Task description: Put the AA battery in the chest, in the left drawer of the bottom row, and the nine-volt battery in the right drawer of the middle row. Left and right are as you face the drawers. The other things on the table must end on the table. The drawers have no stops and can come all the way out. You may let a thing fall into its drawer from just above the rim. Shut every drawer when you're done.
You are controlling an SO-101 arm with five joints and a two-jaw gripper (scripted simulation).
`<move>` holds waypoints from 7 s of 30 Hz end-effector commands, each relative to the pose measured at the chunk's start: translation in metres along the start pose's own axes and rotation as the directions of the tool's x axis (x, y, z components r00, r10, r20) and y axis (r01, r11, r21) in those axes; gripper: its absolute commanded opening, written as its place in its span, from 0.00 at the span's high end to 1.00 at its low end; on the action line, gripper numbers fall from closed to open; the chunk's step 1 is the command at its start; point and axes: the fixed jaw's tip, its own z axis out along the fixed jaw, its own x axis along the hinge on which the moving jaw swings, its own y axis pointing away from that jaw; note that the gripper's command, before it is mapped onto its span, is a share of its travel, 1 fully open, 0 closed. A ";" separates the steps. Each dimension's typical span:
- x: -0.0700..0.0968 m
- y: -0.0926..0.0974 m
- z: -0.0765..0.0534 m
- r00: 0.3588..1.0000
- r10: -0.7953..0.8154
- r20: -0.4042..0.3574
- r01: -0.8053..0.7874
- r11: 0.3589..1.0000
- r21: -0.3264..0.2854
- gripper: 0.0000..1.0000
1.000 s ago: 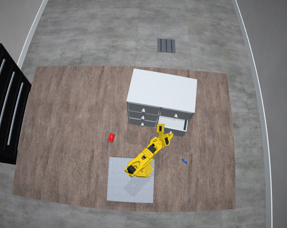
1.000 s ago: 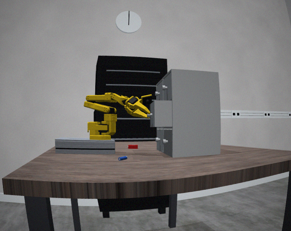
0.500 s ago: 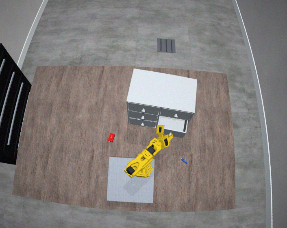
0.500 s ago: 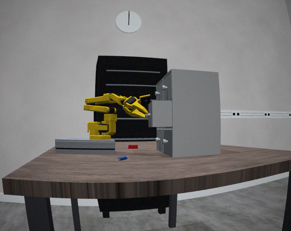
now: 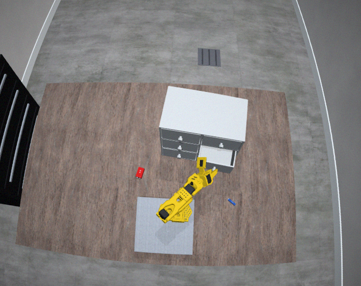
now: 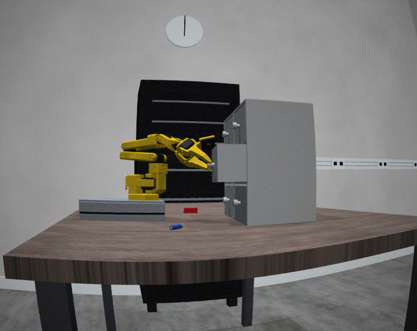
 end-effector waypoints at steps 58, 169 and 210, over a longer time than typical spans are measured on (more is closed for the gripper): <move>0.006 -0.003 -0.005 1.000 0.016 -0.015 -0.016 1.000 0.026 0.84; -0.021 -0.073 -0.114 0.573 0.816 -0.070 -0.785 0.571 0.241 0.74; -0.082 -0.022 -0.135 0.811 0.585 0.017 -0.551 0.772 -0.318 0.70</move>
